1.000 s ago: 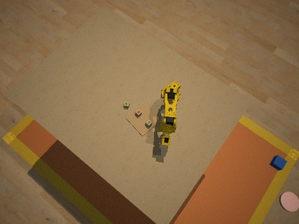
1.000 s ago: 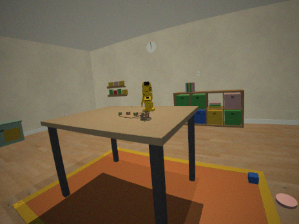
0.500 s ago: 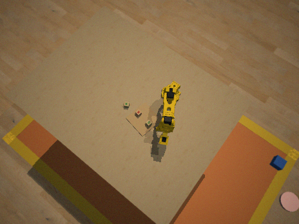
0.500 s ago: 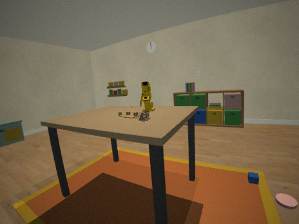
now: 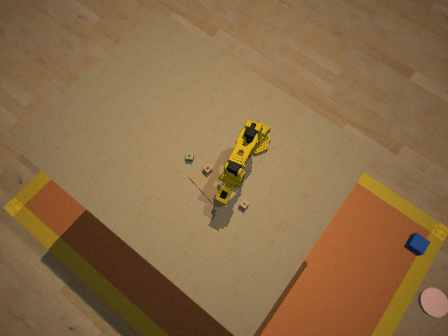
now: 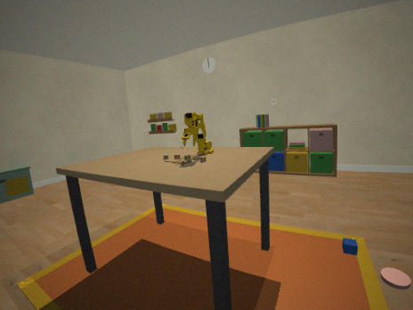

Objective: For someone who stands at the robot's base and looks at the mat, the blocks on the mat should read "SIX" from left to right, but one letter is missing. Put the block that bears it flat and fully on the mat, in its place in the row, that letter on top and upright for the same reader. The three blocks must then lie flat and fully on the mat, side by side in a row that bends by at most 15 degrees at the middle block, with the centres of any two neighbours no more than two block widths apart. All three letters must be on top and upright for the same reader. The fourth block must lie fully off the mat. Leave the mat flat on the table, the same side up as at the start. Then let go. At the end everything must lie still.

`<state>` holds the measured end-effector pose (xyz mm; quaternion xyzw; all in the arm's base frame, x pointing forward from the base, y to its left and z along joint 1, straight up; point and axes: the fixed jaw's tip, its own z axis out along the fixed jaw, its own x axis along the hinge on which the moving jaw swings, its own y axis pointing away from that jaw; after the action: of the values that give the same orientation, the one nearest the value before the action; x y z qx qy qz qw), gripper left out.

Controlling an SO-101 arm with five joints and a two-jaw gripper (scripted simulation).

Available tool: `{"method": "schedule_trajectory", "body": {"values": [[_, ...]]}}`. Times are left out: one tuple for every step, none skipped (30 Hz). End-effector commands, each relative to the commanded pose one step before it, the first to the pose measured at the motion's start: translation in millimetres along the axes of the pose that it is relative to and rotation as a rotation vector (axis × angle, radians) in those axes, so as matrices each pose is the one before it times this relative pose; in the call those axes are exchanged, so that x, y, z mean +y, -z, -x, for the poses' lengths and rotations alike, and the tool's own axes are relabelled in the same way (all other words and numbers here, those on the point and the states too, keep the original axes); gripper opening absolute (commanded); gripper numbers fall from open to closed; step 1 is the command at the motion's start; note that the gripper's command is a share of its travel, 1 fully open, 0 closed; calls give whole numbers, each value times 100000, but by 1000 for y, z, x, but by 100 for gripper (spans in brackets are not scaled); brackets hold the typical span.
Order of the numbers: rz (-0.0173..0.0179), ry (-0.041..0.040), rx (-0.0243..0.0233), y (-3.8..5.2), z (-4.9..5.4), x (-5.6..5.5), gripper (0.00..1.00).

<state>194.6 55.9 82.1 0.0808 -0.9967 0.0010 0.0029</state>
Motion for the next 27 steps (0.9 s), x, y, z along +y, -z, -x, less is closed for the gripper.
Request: {"method": "schedule_trajectory", "body": {"values": [[422,-7819,-6031,10849,-712,-14626,32],[-63,-1003,121,51,-693,-2013,32],[-45,-728,88,33,-503,-1457,32],[-29,-477,57,20,-328,-951,32],[-16,-263,32,10,-181,-525,32],[-6,-104,13,4,-71,-207,32],[-1,-16,2,1,-11,-31,32],[0,0,0,0,0,0,32],[0,0,0,0,0,0,32],[0,0,0,0,0,0,32],[0,0,0,0,0,0,32],[0,0,0,0,0,0,32],[0,0,0,0,0,0,32],[0,0,0,0,0,0,32],[0,0,0,0,0,0,32],[0,0,0,0,0,0,32],[0,0,0,0,0,0,32],[0,0,0,0,0,0,32],[0,0,0,0,0,0,32],[0,0,0,0,0,0,32],[0,0,0,0,0,0,32],[0,0,0,0,0,0,32],[0,0,0,0,0,0,32],[0,0,0,0,0,0,32],[0,0,0,0,0,0,32],[0,0,0,0,0,0,32],[-1,-15,0,0,4,-29,32]]}}
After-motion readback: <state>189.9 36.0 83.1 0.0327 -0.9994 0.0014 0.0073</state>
